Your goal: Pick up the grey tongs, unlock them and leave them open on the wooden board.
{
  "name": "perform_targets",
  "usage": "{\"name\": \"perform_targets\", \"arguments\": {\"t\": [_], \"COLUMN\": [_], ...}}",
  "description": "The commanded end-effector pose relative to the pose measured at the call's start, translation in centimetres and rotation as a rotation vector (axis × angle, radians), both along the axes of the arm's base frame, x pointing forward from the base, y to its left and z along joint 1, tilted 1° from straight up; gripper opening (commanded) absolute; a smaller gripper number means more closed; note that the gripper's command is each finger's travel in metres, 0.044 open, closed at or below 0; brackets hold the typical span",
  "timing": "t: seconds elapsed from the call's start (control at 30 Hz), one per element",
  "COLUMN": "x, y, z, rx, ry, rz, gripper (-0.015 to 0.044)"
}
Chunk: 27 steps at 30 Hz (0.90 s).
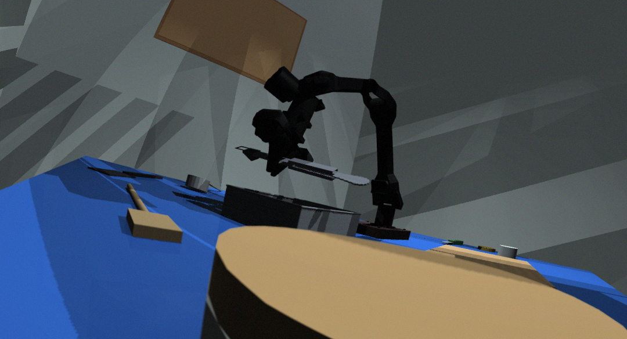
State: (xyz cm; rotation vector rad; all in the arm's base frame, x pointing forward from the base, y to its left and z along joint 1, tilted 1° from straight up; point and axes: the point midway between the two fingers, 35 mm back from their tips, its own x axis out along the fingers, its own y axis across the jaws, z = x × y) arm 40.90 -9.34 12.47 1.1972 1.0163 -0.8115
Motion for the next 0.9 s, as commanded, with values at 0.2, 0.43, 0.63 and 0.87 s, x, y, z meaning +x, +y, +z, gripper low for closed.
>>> {"name": "perform_targets", "arguments": {"t": [0.2, 0.43, 0.63, 0.87], "x": [0.02, -0.21, -0.50, -0.64], "y": [-0.03, -0.02, 0.00, 0.01], "z": [0.19, 0.21, 0.28, 0.32], "rx": [-0.037, -0.058, -0.074, -0.081], "ry": [0.117, 0.206, 0.282, 0.314], "rz": [0.062, 0.107, 0.148, 0.166], "gripper": [-0.0150, -0.0150, -0.0150, -0.0150]}}
